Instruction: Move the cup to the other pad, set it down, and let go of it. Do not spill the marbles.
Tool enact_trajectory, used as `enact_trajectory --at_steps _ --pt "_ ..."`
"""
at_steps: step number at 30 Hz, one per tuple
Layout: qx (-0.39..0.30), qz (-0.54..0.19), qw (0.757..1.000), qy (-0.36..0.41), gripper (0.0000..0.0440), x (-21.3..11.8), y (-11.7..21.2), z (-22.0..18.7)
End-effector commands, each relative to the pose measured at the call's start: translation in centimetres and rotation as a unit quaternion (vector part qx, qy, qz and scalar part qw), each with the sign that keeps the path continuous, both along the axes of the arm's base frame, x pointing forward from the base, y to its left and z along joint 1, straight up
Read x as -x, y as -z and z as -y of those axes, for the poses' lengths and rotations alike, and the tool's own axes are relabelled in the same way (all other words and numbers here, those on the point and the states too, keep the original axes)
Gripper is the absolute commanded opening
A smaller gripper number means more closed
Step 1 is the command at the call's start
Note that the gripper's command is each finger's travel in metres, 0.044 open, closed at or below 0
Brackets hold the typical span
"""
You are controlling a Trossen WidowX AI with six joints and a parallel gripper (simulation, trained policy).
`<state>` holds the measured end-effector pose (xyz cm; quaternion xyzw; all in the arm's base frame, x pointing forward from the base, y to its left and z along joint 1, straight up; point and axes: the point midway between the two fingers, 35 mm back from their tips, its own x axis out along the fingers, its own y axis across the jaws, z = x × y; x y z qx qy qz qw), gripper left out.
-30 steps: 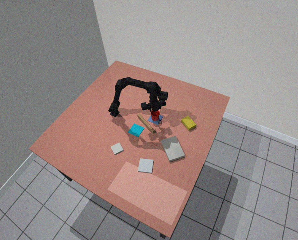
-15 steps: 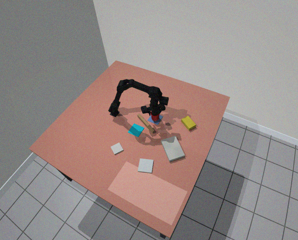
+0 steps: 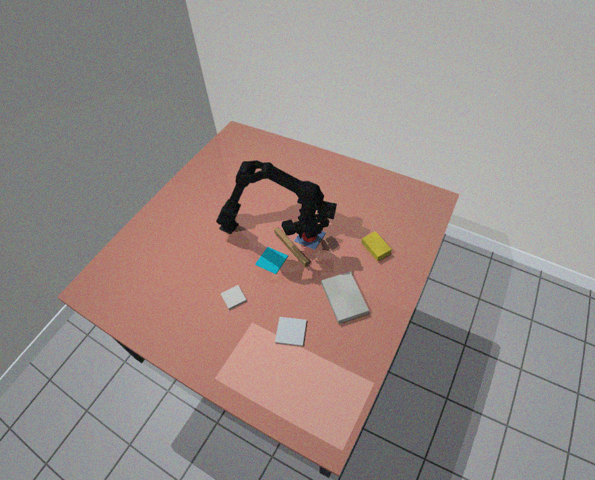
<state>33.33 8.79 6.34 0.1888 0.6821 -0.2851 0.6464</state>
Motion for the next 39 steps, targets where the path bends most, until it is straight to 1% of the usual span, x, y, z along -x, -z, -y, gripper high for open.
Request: enact_trajectory --at_steps 1,2,5,18,24,32,39 --pt "0.003 -0.007 1.000 -0.017 0.0006 0.4 0.9 0.3" --pt "0.003 -0.006 1.000 -0.019 0.0000 0.4 0.8 0.4" --pt "0.003 -0.003 1.000 -0.023 0.0000 0.4 0.5 0.5" --pt "-0.003 0.011 1.000 -0.011 0.0008 0.6 -1.6 0.9" --pt "-0.007 0.020 1.000 0.004 0.0000 1.0 -3.5 1.4" --pt "-0.015 0.041 0.998 0.037 0.0001 1.6 -6.5 2.5" --pt "-0.020 0.062 0.996 0.067 0.0000 1.6 -8.3 3.9"
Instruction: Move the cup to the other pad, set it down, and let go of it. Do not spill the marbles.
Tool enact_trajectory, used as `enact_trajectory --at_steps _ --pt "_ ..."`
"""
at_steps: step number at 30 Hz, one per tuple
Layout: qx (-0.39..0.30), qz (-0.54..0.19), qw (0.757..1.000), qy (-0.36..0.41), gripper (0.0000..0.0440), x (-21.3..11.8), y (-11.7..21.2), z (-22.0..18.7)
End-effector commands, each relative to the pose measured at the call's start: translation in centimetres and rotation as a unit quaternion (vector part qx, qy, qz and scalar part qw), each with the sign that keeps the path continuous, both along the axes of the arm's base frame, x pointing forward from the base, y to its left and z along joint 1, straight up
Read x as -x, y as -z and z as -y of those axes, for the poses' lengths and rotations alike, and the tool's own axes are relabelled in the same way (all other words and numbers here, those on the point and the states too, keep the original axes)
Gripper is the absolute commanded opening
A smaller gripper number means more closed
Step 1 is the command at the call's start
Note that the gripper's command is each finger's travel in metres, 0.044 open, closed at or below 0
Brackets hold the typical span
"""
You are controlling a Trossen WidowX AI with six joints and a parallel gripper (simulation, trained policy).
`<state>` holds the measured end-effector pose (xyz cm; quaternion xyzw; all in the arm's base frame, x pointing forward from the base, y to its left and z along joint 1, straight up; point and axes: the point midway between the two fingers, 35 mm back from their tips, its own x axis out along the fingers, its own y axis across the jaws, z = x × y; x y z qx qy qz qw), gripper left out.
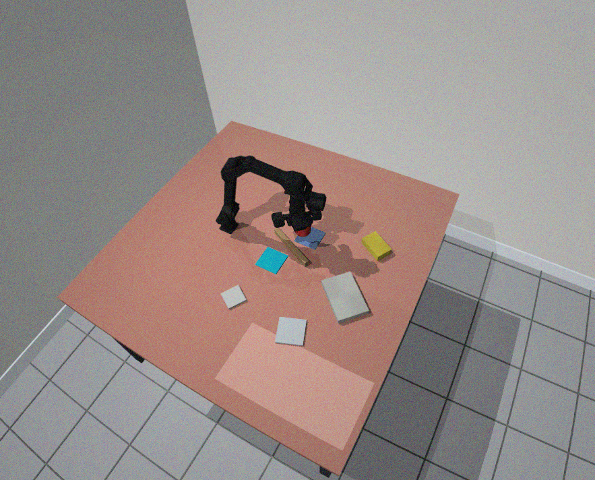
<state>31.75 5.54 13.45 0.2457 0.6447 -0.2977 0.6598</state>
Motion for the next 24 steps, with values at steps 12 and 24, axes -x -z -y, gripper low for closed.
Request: enact_trajectory --at_steps 12,24 --pt "-0.007 0.052 0.997 0.065 0.0000 -0.4 -2.7 4.1" --pt "-0.003 0.080 0.991 0.103 0.0000 -0.1 -2.9 7.6"
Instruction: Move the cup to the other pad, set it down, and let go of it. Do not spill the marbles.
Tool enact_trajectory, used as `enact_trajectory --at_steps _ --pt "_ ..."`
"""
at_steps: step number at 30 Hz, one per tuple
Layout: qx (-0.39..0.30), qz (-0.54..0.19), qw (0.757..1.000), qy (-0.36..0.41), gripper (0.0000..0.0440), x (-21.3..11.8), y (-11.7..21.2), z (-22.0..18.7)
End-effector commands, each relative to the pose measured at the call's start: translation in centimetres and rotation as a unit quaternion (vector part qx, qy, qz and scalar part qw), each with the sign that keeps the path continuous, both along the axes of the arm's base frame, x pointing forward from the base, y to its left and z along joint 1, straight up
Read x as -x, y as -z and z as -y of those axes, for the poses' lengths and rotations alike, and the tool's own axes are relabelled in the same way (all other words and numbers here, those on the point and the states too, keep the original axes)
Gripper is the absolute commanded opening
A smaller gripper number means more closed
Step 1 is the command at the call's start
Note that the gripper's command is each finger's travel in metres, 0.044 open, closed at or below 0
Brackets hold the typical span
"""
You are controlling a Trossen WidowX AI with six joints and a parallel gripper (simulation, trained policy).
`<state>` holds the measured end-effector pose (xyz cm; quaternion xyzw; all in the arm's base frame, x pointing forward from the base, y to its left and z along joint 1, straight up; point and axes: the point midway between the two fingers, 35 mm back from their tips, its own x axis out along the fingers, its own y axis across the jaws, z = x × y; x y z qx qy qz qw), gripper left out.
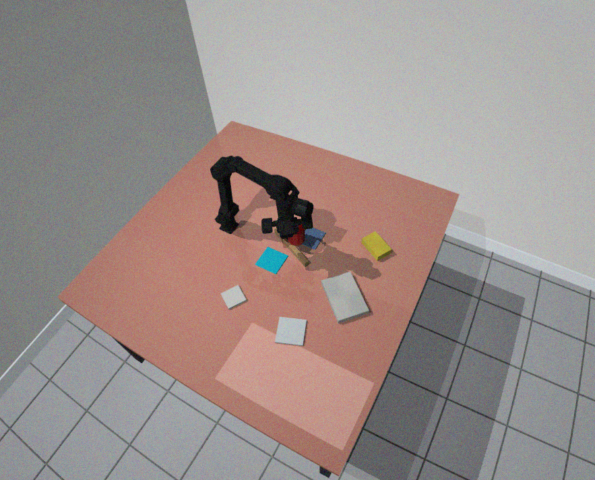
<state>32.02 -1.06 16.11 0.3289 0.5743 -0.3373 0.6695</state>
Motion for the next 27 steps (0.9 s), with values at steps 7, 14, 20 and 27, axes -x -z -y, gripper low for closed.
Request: enact_trajectory --at_steps 7,14,20,27 --pt "0.006 0.022 0.999 0.029 0.0000 0.6 0.1 2.8" --pt "0.009 0.028 0.998 0.048 0.0000 1.2 0.8 4.3" --pt "0.011 0.031 0.998 0.062 0.0000 1.8 1.7 5.4" --pt "0.013 0.033 0.997 0.074 0.0000 2.6 3.0 6.3"
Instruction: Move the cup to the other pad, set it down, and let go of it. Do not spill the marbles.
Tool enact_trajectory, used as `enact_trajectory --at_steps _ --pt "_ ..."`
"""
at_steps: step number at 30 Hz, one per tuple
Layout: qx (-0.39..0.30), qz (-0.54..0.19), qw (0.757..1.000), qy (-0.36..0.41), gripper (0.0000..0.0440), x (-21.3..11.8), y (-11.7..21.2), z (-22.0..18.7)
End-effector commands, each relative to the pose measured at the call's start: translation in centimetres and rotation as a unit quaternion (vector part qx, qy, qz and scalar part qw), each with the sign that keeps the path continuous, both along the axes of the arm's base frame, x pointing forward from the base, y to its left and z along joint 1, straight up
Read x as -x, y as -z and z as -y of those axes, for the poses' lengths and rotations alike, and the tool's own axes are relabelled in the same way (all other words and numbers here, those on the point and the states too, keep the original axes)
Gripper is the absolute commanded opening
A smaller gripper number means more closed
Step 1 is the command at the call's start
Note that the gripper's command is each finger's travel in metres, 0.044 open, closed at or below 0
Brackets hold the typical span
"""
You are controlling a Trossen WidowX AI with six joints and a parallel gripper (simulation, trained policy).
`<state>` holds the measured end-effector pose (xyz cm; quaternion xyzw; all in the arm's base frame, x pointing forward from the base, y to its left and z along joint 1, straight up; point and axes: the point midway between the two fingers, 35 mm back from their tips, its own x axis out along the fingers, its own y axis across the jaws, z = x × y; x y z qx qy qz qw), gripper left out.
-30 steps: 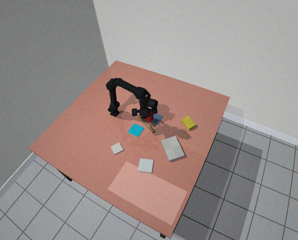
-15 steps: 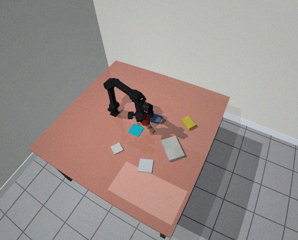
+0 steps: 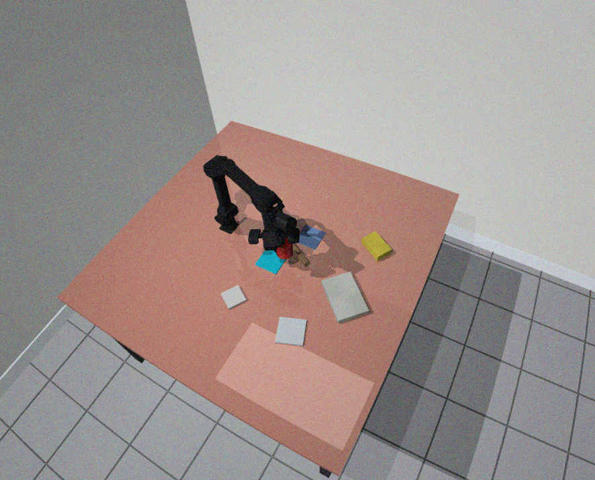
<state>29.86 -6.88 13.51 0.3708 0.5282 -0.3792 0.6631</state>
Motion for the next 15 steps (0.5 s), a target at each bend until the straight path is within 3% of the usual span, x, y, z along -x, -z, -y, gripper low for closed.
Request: enact_trajectory --at_steps 1,15 --pt "0.004 0.005 1.000 0.007 0.0000 0.5 0.7 0.6" --pt "0.002 0.000 1.000 0.021 0.0001 2.6 4.2 1.0"
